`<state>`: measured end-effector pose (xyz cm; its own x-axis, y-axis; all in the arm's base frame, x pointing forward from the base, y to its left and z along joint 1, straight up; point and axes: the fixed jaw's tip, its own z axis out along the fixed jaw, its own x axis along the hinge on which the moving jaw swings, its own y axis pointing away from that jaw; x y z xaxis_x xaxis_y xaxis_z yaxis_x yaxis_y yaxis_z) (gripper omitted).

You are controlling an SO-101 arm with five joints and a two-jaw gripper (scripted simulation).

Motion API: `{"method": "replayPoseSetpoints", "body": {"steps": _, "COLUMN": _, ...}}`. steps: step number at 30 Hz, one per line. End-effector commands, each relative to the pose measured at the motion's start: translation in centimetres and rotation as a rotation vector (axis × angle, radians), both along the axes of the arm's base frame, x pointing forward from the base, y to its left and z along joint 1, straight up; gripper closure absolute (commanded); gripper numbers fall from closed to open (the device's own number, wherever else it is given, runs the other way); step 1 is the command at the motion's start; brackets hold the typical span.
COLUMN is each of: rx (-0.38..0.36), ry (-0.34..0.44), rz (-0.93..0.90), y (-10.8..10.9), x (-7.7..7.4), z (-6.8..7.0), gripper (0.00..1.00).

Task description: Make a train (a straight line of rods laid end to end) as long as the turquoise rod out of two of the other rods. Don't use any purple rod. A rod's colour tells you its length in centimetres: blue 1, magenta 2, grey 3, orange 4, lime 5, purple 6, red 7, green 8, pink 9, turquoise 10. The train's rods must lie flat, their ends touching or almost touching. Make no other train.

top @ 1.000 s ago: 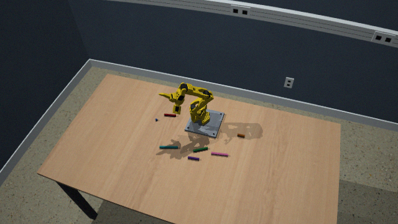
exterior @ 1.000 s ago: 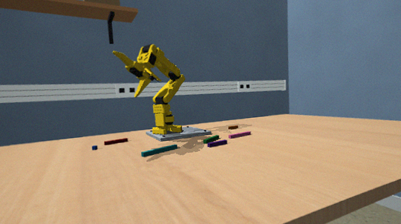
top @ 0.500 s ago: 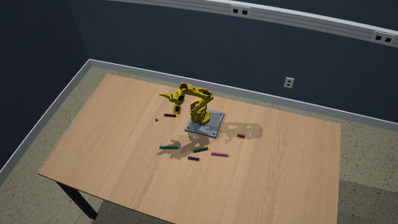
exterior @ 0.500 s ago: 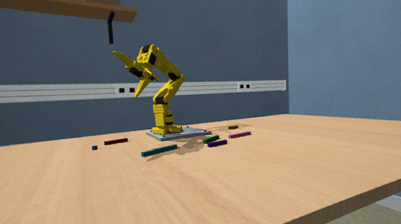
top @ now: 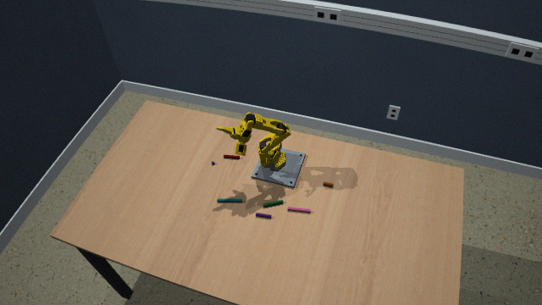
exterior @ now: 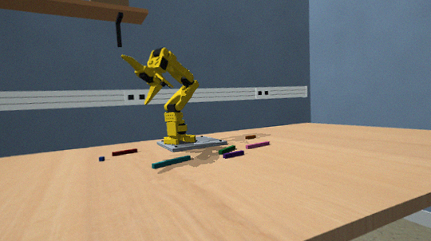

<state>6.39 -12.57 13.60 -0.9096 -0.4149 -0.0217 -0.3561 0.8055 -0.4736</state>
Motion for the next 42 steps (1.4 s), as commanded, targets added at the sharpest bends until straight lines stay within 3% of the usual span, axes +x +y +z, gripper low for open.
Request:
{"method": "replayPoseSetpoints", "body": {"steps": 1, "rx": -0.019, "ry": -0.005, "rz": 0.003, "y": 0.0, "x": -0.1, "z": 0.4, "gripper": 0.0}}
{"method": "replayPoseSetpoints", "body": {"steps": 14, "rx": -0.017, "ry": -0.005, "rz": 0.02, "y": 0.1, "x": 0.1, "z": 0.3, "gripper": 0.0}}
{"method": "replayPoseSetpoints", "body": {"steps": 25, "rx": -0.001, "ry": 0.004, "rz": 0.192, "y": 1.5, "x": 2.1, "z": 0.0, "gripper": 0.0}}
{"method": "replayPoseSetpoints", "body": {"steps": 35, "rx": 0.028, "ry": 0.03, "rz": 0.546, "y": 5.3, "x": 5.1, "z": -0.7, "gripper": 0.0}}
{"method": "replayPoseSetpoints", "body": {"steps": 42, "rx": 0.039, "ry": 0.047, "rz": 0.714, "y": 7.4, "x": 6.0, "z": -1.1, "gripper": 0.0}}
